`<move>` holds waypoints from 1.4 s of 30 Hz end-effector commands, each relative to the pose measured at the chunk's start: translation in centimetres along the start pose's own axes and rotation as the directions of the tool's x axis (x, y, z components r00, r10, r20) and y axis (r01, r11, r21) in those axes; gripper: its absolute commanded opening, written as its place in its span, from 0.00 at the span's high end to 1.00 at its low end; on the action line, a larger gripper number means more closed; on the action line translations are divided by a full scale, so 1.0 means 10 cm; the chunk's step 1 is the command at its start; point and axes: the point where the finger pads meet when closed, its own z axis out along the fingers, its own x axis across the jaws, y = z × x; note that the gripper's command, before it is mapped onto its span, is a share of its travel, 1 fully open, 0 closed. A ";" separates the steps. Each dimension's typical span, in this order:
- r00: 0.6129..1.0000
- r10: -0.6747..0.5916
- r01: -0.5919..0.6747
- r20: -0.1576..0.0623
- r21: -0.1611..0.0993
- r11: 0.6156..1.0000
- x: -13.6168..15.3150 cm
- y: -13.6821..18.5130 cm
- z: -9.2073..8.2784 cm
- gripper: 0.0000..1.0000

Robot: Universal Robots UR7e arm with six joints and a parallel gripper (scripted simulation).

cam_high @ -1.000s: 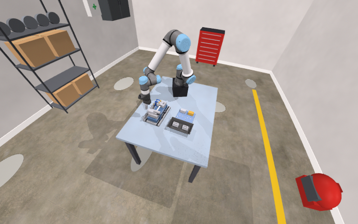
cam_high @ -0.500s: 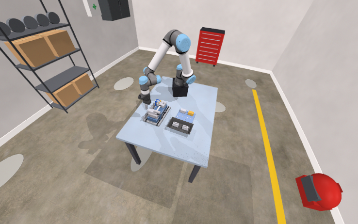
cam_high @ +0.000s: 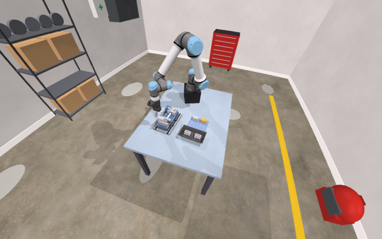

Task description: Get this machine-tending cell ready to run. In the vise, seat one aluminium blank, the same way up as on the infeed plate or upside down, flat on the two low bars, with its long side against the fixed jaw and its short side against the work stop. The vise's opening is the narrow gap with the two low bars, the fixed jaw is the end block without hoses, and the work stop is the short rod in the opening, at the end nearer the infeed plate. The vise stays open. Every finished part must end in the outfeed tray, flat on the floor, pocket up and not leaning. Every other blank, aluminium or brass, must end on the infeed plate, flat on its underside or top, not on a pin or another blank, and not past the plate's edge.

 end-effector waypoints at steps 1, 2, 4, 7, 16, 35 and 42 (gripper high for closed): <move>1.000 0.000 0.000 -0.001 0.001 1.000 0.00 0.00 0.01 1.00; 1.000 0.000 0.000 -0.001 0.001 1.000 0.00 0.00 0.01 1.00; 1.000 0.000 0.000 -0.001 0.001 1.000 0.00 0.00 0.02 1.00; 1.000 0.000 0.000 -0.001 0.001 1.000 0.00 0.00 0.03 1.00; 1.000 0.000 0.000 -0.001 0.001 1.000 0.00 0.00 0.07 1.00; 1.000 0.000 0.000 -0.001 0.001 1.000 0.00 0.00 0.12 1.00; 1.000 0.000 0.000 -0.001 0.001 1.000 0.00 0.00 0.13 1.00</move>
